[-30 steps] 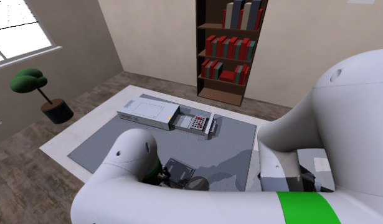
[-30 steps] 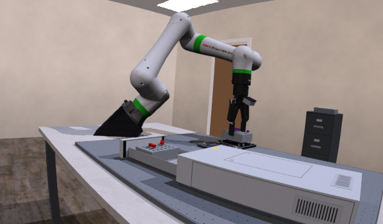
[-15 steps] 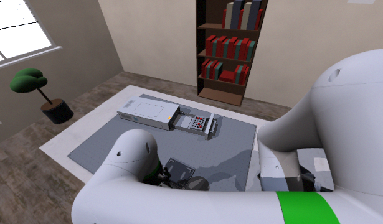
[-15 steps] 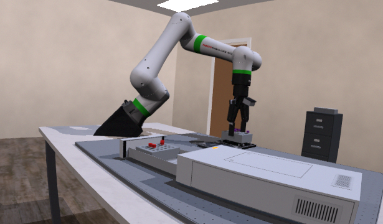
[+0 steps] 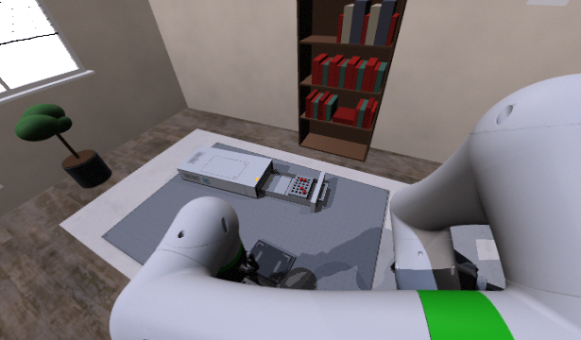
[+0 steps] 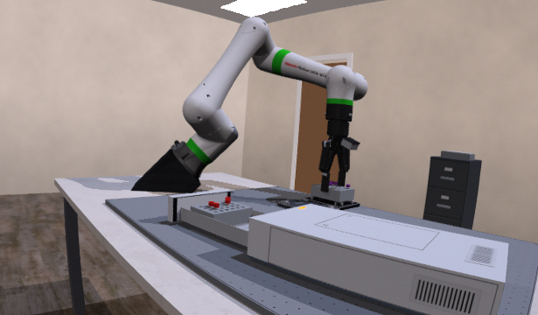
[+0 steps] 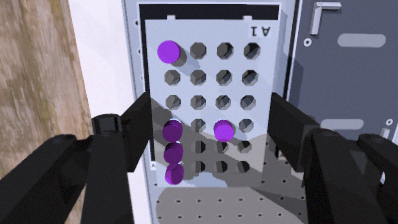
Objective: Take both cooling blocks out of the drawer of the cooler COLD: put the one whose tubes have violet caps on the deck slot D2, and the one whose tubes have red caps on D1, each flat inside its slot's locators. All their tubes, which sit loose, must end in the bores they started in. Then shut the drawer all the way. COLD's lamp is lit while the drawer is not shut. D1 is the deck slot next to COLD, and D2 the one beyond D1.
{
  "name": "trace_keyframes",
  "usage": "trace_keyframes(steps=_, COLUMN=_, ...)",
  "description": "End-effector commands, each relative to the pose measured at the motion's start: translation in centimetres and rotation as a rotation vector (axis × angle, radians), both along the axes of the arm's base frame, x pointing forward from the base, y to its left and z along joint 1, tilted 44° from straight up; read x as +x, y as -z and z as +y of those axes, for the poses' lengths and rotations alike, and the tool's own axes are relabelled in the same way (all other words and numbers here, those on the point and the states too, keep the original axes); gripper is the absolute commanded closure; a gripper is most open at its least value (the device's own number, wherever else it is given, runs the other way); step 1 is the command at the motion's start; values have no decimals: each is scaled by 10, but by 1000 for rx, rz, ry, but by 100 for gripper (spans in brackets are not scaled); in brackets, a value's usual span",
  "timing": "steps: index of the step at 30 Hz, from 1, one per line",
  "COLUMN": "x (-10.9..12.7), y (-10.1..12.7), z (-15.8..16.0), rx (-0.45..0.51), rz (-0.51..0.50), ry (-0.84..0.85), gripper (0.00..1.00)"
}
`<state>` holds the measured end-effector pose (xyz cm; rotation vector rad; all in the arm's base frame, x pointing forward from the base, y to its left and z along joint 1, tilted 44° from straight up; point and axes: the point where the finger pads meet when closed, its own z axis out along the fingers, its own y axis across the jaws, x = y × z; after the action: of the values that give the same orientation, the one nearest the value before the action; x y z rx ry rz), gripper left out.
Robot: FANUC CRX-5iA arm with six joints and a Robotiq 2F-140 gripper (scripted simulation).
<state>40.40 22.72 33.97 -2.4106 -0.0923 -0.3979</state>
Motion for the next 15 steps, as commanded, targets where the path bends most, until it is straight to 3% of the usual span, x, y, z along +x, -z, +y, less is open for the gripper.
trace_keyframes(steps=1, x=0, y=-1, z=0, rx=0, rz=-2, ry=1, gripper=90)
trace_keyframes(steps=15, x=1, y=1, z=1, rx=0, rz=-2, ry=1, gripper=90)
